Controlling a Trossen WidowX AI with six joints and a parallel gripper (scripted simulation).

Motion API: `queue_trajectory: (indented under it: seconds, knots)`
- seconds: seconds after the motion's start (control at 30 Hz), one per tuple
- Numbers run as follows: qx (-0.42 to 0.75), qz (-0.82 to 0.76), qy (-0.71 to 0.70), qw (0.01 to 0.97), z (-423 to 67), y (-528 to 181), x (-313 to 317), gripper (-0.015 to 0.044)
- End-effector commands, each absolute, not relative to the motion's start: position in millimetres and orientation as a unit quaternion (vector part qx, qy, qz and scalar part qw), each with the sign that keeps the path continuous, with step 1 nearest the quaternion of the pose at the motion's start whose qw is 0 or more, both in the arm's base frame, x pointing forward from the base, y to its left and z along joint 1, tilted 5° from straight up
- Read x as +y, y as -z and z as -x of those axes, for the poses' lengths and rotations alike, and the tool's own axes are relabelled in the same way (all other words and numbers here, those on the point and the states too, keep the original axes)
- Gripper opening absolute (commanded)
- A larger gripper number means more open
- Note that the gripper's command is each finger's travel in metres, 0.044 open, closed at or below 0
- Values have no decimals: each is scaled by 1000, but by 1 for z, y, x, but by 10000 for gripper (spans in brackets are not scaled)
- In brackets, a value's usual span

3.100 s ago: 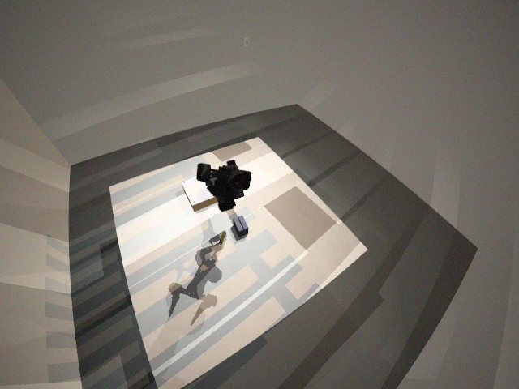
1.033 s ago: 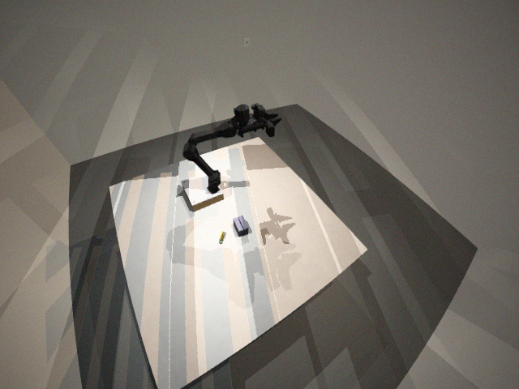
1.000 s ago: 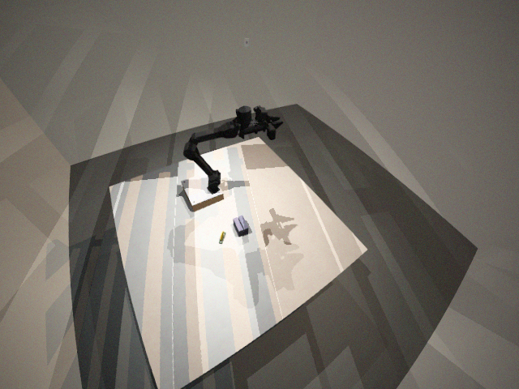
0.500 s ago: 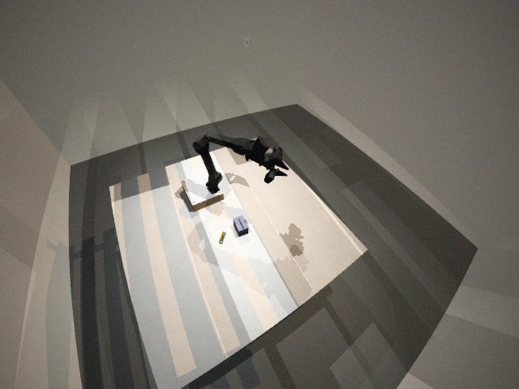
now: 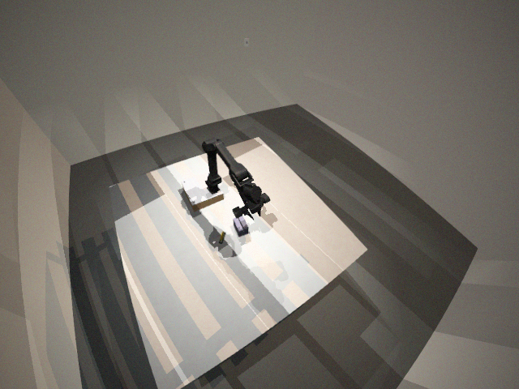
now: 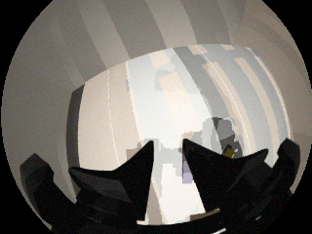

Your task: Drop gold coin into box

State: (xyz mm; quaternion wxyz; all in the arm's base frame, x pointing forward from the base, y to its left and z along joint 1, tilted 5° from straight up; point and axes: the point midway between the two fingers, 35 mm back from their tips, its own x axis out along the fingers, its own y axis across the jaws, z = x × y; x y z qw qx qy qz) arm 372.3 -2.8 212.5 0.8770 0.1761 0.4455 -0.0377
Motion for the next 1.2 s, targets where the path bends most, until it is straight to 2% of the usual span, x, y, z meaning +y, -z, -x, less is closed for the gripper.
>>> queue_trajectory:
  seconds: [0.0,0.3,0.6,0.73,1.17]
  knots:
    - [508,-229,140,818,-351,-171,-62,161]
    - [596,-342,303,660,-281,-109,-146,161]
    - [597,-345,306,656,-282,-109,-147,161]
    - [597,-345,306,656,-286,-77,-146,161]
    - [597,-345,306,656,-290,-57,-146,161]
